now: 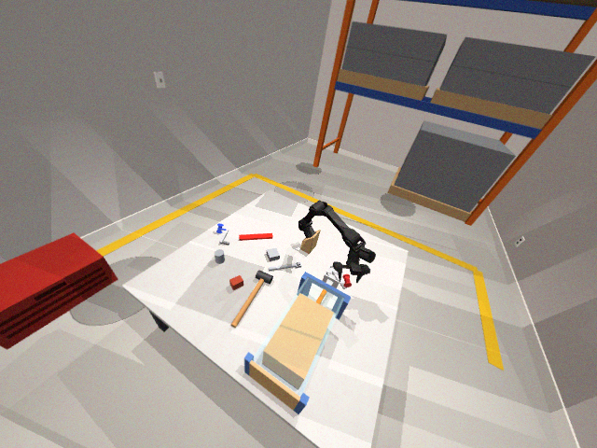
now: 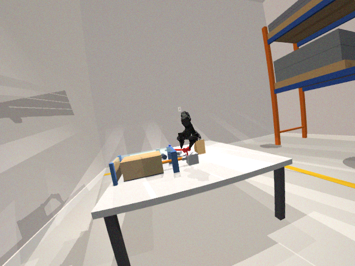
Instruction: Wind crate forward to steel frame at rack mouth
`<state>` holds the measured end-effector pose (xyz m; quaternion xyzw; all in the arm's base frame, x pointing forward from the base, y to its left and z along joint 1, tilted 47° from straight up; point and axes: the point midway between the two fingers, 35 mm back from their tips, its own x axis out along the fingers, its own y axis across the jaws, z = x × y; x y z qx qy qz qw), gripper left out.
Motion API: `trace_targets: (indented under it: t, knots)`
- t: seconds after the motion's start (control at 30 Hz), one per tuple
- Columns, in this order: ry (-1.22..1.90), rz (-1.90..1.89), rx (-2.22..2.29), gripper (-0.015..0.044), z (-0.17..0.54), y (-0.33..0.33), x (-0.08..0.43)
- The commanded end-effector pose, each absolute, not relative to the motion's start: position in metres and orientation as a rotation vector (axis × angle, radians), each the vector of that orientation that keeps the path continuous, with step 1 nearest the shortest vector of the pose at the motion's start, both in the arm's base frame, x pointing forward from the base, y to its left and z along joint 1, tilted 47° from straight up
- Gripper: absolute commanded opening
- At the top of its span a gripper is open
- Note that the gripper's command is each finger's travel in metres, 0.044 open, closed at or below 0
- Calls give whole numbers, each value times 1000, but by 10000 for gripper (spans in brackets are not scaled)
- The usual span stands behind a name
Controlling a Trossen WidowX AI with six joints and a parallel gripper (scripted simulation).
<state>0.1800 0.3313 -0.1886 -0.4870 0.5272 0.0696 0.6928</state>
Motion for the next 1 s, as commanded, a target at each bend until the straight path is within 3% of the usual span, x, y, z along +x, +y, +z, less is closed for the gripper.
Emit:
trace_targets:
  t: [0.0, 0.5, 0.97]
  knots:
    - [1174, 157, -1093, 440, -194, 325, 181]
    - [1174, 156, -1093, 440, -208, 310, 183]
    - [1178, 154, -1089, 72, -205, 312, 182]
